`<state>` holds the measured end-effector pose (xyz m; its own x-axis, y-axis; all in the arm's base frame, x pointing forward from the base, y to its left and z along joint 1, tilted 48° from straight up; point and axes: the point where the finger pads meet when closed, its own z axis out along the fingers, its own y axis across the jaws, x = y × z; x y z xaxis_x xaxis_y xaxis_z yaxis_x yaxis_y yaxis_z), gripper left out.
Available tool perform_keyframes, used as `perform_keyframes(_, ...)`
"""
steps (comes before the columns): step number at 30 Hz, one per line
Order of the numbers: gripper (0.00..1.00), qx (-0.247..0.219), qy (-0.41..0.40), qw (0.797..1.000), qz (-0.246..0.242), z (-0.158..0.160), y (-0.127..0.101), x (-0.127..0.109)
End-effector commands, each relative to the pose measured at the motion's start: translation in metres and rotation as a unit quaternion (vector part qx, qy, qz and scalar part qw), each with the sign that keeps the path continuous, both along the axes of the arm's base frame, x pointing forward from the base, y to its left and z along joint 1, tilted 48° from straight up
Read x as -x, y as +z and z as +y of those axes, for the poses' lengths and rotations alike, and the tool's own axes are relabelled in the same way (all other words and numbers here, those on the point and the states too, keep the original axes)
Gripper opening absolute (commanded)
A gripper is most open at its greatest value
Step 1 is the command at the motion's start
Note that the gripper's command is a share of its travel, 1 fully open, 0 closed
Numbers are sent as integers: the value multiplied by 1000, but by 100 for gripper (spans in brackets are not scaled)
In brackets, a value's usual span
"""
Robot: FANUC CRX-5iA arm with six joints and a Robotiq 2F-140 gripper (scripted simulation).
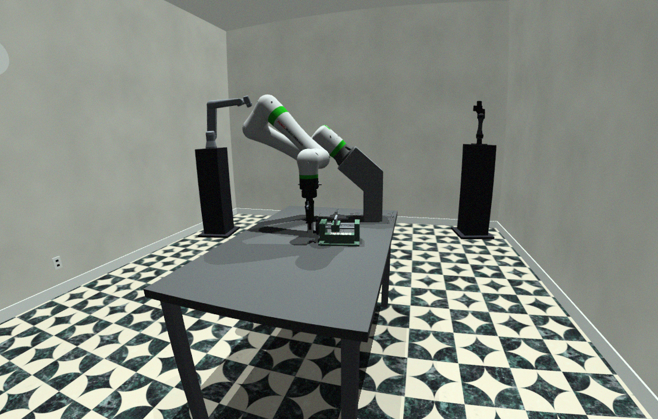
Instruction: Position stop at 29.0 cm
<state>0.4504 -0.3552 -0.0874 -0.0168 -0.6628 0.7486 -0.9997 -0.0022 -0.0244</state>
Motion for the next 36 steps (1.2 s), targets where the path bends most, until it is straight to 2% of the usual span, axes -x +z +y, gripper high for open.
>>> perform_keyframes(1,4,0,0,1000,0,-1,-1,2)
perform_keyframes(36,4,0,0,1000,0,-5,-5,18)
